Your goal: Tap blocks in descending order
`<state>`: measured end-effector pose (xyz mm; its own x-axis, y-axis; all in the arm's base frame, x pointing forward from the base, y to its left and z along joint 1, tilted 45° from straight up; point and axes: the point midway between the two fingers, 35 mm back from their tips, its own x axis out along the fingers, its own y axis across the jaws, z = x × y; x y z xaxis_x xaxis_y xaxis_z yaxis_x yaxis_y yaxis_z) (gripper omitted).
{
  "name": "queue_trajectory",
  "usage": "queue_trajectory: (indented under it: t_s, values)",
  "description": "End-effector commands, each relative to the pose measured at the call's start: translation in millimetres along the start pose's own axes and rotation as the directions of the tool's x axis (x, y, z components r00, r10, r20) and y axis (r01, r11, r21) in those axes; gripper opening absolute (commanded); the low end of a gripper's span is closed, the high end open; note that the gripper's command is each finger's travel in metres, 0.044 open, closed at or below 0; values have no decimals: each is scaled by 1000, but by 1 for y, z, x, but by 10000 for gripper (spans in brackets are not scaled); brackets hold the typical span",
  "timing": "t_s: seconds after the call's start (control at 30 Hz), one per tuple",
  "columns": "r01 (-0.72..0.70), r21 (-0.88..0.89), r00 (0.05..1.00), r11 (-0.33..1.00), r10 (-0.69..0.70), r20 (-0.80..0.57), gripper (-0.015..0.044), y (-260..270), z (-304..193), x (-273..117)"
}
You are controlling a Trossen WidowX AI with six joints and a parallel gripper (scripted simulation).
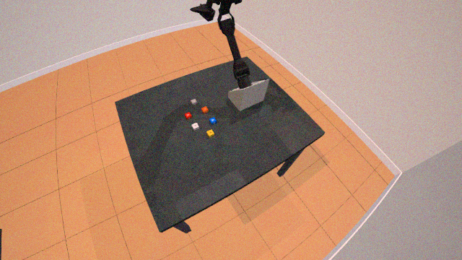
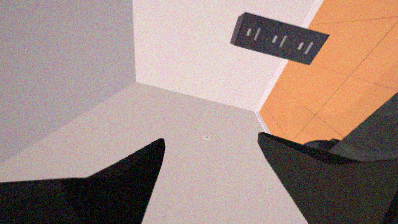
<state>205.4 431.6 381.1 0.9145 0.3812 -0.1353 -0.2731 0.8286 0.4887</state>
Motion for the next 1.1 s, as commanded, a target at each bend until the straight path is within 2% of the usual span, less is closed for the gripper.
queue_trajectory:
  t_s: [0.0,0.13,0.27,0.4,0.53,0.67,0.83,1.07]
  values:
    - [9,-10,1000,1000,-9,-1,400,-3,0,2]
    - [184,-210,981,960,-191,-13,400,-77,1,45]
    - [312,-356,939,881,-343,-26,400,-142,4,68]
    - [425,-505,856,751,-515,-45,400,-221,7,81]
    - [487,-629,740,606,-669,-72,400,-299,11,78]
    - [497,-734,589,463,-801,-107,400,-374,12,60]
    - [440,-838,353,322,-921,-168,400,-460,10,16]
    - [284,-921,-23,266,-959,-283,400,-548,-3,-77]
